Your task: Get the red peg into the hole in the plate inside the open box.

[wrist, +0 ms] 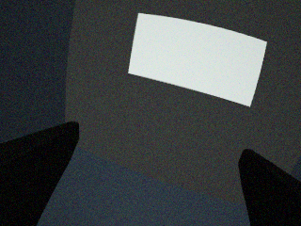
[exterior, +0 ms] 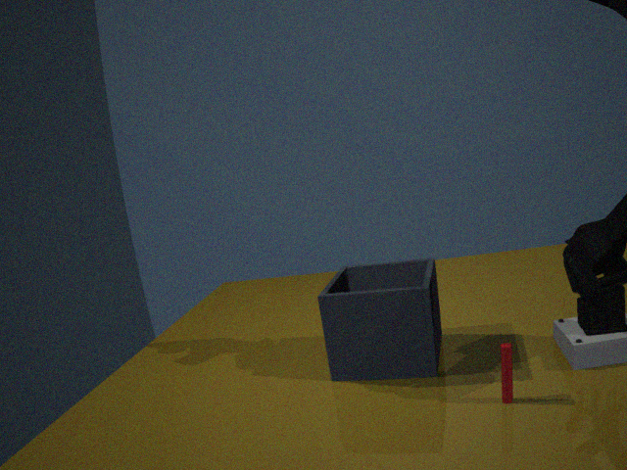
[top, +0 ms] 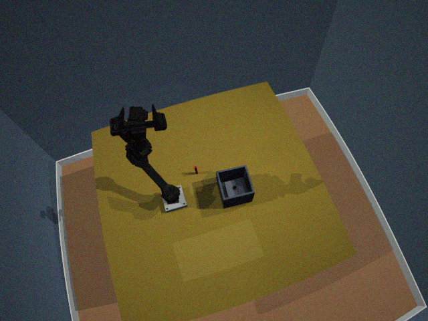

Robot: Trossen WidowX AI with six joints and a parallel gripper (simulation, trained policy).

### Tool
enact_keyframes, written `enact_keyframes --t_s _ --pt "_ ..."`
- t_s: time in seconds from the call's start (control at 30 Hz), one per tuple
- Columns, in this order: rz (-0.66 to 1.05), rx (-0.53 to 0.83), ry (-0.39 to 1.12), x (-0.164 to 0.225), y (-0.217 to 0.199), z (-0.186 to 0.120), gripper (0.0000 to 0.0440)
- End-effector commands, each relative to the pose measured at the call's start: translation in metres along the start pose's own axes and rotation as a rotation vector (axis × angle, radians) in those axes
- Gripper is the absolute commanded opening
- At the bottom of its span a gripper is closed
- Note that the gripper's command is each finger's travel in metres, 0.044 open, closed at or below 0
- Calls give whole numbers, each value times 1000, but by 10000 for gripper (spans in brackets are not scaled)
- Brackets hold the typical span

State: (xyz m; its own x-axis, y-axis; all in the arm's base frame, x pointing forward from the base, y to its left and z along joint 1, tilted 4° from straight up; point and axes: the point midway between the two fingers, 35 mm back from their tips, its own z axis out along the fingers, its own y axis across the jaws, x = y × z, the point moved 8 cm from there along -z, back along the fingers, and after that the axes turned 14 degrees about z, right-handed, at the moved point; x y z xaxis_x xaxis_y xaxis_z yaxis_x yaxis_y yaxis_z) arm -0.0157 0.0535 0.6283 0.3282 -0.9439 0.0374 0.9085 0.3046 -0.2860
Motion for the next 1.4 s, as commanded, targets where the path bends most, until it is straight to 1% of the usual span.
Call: enact_keyframes --t_s 0.0,0.33,0.6,1.0,1.37 --pt "50 -22 112 27 9 -2 440" --pt "245 -83 393 88 33 -13 440" --pt "447 -128 578 123 55 -25 440" --pt "777 -194 823 156 94 -45 440" --pt "1068 -258 1060 170 135 -69 440"
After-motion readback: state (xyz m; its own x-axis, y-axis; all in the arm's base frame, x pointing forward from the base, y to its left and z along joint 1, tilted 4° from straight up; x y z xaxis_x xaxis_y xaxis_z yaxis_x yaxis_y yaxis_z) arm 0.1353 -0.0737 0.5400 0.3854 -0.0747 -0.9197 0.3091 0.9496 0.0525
